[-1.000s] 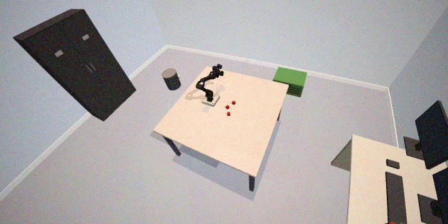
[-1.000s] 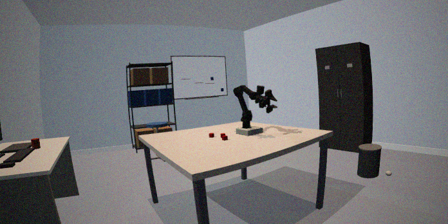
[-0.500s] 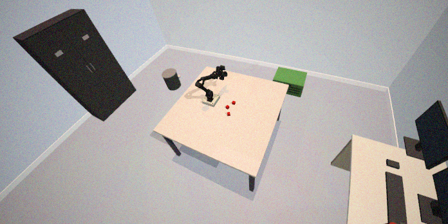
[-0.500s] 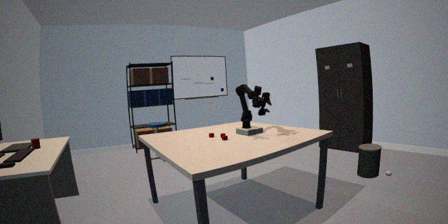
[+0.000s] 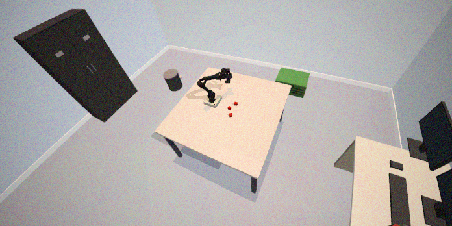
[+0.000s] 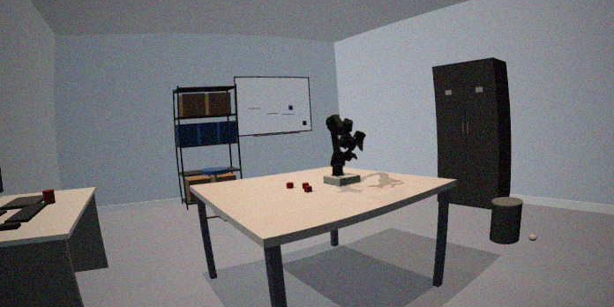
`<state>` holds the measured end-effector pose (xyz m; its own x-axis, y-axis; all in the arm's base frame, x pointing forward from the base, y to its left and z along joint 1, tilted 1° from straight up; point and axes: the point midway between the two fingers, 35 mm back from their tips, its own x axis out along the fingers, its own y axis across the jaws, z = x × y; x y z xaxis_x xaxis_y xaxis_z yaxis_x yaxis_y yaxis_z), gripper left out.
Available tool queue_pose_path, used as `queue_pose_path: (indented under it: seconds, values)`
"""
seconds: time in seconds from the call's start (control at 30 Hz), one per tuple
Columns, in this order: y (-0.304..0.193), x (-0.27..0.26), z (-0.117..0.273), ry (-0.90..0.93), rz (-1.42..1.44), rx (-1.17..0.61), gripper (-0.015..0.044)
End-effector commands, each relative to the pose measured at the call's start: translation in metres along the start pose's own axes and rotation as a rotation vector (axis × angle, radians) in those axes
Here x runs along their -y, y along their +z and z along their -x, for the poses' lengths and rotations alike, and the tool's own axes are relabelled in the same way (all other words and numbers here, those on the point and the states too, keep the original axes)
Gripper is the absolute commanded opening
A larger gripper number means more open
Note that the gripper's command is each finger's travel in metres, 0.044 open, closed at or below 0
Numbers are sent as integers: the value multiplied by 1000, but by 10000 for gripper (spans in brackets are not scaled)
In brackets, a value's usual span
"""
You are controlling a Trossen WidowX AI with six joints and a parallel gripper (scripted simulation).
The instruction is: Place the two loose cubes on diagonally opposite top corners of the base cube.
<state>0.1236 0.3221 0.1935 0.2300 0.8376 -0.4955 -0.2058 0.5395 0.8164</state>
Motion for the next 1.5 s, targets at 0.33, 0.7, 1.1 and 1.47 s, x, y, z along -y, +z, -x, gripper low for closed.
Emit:
queue_pose_path:
  seconds: [0.33, 0.7, 1.1, 1.47]
  values:
    - [48, 44, 4, -206, 237, 60, 265]
    - [79, 79, 16, -361, 397, 50, 265]
    - [106, 118, 37, -519, 552, -13, 265]
    - [124, 152, 61, -643, 676, -113, 265]
